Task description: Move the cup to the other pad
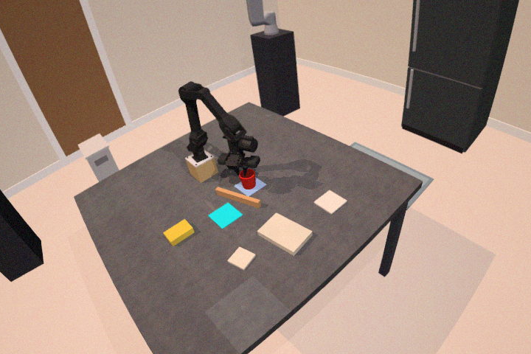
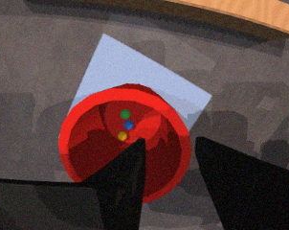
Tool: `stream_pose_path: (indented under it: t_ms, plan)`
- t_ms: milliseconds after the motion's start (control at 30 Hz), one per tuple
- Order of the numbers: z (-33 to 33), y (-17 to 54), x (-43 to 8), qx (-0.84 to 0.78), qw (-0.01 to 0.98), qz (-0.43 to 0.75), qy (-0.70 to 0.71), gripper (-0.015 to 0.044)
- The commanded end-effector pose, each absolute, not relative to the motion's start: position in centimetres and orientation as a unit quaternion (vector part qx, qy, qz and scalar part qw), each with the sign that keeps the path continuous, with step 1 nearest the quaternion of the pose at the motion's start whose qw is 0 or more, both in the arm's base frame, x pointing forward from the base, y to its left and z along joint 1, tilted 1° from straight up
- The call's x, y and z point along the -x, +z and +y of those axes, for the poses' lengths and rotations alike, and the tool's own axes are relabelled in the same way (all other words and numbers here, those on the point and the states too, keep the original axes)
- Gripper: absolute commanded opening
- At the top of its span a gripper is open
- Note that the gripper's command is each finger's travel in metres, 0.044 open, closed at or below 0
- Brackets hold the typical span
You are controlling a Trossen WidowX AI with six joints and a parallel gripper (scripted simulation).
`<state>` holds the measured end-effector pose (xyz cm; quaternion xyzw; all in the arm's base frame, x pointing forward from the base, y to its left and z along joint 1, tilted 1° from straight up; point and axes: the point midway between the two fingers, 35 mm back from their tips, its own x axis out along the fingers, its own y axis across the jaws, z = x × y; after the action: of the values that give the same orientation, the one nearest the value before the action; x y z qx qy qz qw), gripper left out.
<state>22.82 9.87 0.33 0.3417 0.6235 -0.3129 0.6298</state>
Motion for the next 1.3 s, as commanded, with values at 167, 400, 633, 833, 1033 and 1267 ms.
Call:
stream_pose_path:
  t_ms: [167, 400, 633, 833, 1033, 1267]
  plan:
    - [9.8, -1.4, -22.5, -0.341, 0.626, 0.626, -0.317, 0.0148]
    - [9.8, -2.5, -22.4, -0.341, 0.626, 0.626, -0.317, 0.0148]
    - [9.8, -2.9, -22.3, -0.341, 0.626, 0.626, -0.317, 0.0148]
    - [9.8, -2.7, -22.5, -0.340, 0.629, 0.625, -0.314, 0.0043]
    - [9.8, -2.7, -22.5, -0.340, 0.629, 0.625, -0.314, 0.0003]
    - [9.8, -2.1, -22.6, -0.340, 0.628, 0.625, -0.315, 0.0000]
